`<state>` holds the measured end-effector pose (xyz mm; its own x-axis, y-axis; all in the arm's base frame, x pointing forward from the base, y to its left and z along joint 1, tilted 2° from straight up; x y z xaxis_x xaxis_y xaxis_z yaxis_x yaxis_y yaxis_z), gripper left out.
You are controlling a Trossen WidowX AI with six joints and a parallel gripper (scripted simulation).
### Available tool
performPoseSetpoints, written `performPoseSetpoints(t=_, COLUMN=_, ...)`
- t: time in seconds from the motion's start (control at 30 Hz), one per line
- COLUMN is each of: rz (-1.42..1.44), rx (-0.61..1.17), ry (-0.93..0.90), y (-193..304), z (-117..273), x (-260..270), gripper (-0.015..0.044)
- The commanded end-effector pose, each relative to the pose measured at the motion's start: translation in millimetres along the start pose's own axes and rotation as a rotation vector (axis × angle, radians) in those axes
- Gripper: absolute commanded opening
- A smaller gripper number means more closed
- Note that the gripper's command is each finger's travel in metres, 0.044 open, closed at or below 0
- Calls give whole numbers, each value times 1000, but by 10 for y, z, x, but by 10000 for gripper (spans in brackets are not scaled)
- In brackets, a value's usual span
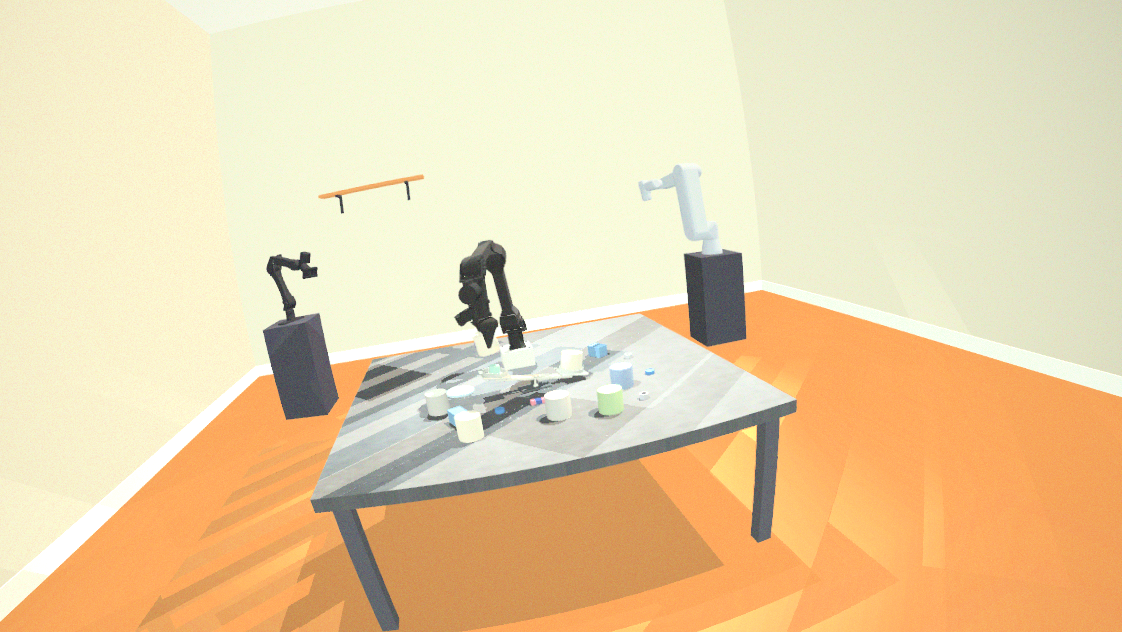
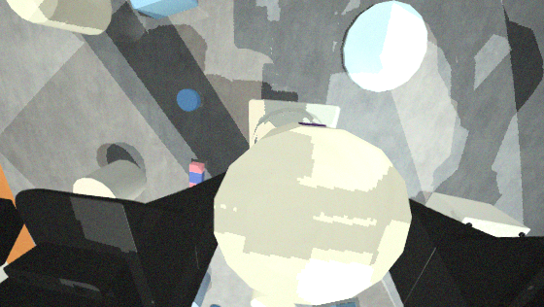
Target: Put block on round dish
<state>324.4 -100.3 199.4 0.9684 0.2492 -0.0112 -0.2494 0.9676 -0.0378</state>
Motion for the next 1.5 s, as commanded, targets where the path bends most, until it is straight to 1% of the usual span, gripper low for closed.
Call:
performPoseSetpoints(t=0.0, rz=0, rx=0, ry=-1, y=-1, z=-1, x=1, gripper=0)
performPoseSetpoints(t=0.77, rz=0, rx=0, ry=-1, y=-6, z=-4, x=-3, gripper=0)
performPoseSetpoints(t=1.47, rz=-2, rx=-5, ry=-3, y=-555, z=-270, x=-526, gripper=0)
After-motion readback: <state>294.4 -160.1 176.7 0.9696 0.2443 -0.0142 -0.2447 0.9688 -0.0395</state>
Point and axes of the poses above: the point midway between the two fingers, 35 mm back from their tips, its own z axis back along the fingers, its own x axis across the jaws, y = z × x, the point moved 5 cm from there along z, back along the fingers, and after that the axes turned 3 degrees about z, right-handed, at the moved point
